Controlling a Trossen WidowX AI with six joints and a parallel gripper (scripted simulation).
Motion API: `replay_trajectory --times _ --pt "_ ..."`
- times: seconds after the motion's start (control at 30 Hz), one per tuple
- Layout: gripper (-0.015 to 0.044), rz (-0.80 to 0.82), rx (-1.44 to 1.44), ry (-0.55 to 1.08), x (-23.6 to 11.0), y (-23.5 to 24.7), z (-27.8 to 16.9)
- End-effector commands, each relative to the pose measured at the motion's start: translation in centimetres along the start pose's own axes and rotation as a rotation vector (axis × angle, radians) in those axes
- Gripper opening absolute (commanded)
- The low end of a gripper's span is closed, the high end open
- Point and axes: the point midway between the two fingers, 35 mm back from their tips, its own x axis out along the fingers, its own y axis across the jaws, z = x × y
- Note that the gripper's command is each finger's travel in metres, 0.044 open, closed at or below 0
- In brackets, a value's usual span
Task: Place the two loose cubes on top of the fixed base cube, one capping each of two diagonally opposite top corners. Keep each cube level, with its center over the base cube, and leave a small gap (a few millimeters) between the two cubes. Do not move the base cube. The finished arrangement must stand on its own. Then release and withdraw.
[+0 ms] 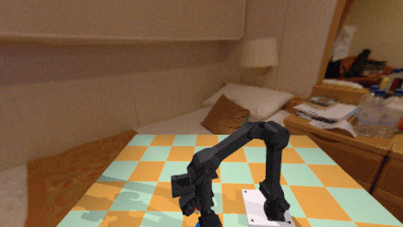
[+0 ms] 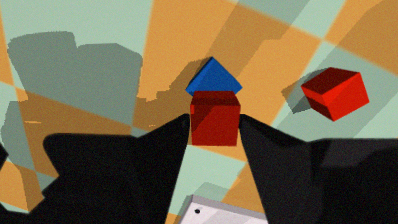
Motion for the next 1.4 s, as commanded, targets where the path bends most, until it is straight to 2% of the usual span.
replay_trajectory --times 0.0,0.87,0.9,0.97,1.37 --pt "0.0205 -0.004 0.001 0.000 0.0 0.0 0.0" --pt "0.0205 0.000 0.000 0.000 -3.0 0.0 0.0" --pt "0.0231 0.000 -0.007 0.007 -2.8 -0.1 -0.1" --pt "0.0265 0.000 -0.052 0.006 -3.1 -0.8 0.1" --pt "0.0265 -0.008 -0.465 0.003 -5.9 -8.1 1.3"
